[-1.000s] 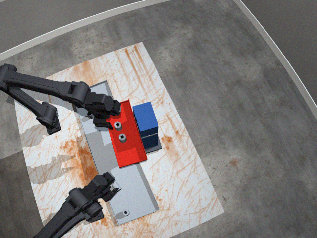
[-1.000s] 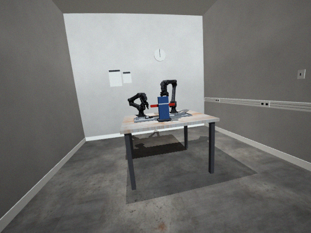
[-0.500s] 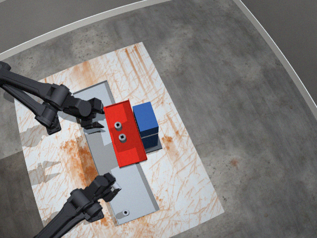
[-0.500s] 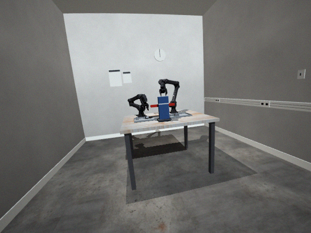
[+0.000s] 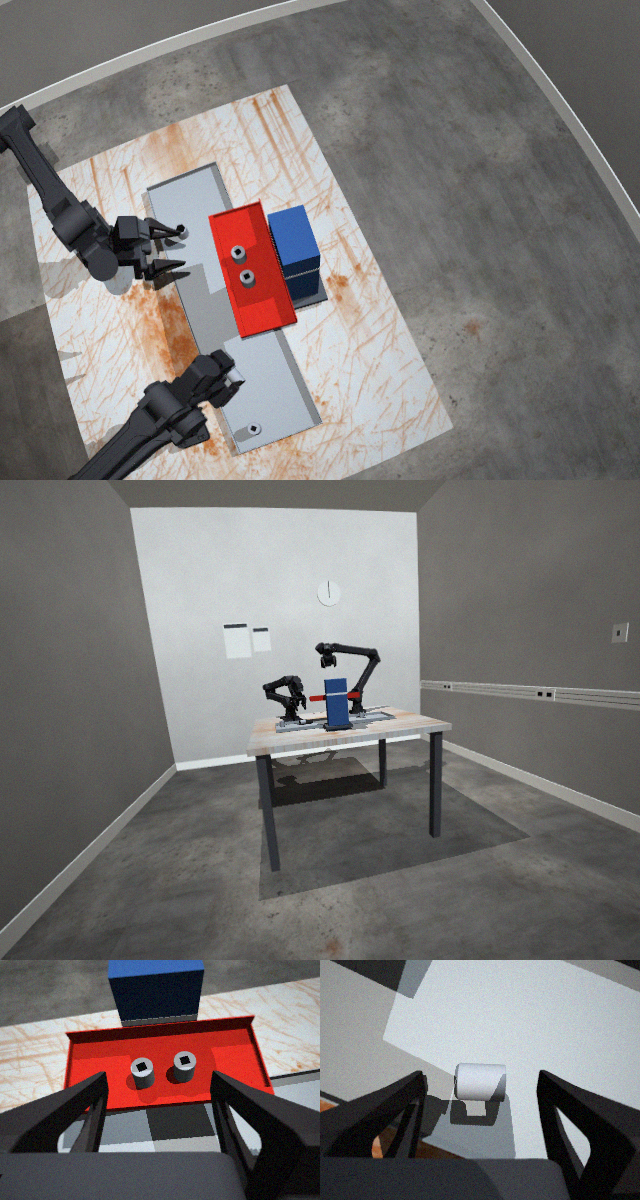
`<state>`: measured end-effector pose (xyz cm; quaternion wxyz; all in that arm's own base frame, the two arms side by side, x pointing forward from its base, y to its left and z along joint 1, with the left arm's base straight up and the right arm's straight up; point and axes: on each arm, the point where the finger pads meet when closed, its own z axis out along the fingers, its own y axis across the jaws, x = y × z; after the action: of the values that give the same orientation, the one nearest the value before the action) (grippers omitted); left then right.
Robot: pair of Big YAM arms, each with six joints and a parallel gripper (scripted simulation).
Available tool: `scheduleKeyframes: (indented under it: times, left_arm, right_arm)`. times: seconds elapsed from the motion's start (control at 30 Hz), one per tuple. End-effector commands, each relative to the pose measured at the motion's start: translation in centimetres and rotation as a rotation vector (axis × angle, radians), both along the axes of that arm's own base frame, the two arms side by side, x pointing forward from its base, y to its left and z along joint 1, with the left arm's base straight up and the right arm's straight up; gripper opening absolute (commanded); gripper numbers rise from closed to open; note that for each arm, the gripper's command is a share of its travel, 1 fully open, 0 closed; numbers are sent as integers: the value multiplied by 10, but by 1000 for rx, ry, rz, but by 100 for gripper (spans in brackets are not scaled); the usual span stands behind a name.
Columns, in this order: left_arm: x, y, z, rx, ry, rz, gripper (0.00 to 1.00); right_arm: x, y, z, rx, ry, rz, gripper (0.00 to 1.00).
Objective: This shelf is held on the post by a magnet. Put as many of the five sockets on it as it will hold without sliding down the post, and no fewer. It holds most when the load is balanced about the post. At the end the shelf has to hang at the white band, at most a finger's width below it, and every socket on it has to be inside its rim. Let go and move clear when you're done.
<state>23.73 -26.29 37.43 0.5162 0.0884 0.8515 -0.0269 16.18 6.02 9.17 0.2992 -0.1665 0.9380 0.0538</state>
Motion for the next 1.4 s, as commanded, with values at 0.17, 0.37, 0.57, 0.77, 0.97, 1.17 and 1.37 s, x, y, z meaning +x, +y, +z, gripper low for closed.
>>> scheduleKeyframes:
  times: [0.17,0.37,0.57,0.77,0.97,1.17,1.37]
  left_arm:
    - [-8,-13,43,-102,-103,60,65]
    - [-5,-5,37,-95,-99,79,65]
    - [-5,47,-6,-4,-8,80,65]
    - [-6,116,-54,76,162,49,65]
    - [-9,158,-86,88,283,37,65]
    - [-10,188,-100,71,359,36,65]
    - [-11,201,-111,64,401,39,65]
  right_arm:
    - [6,2,2,12,-38,7,65]
    - [5,2,-4,9,-31,7,65]
    - [7,3,7,16,-49,7,65]
    - [6,2,8,13,-36,0,65]
    - [6,2,8,13,-36,0,65]
    - [6,2,8,13,-36,0,65]
    - [6,2,8,13,-36,0,65]
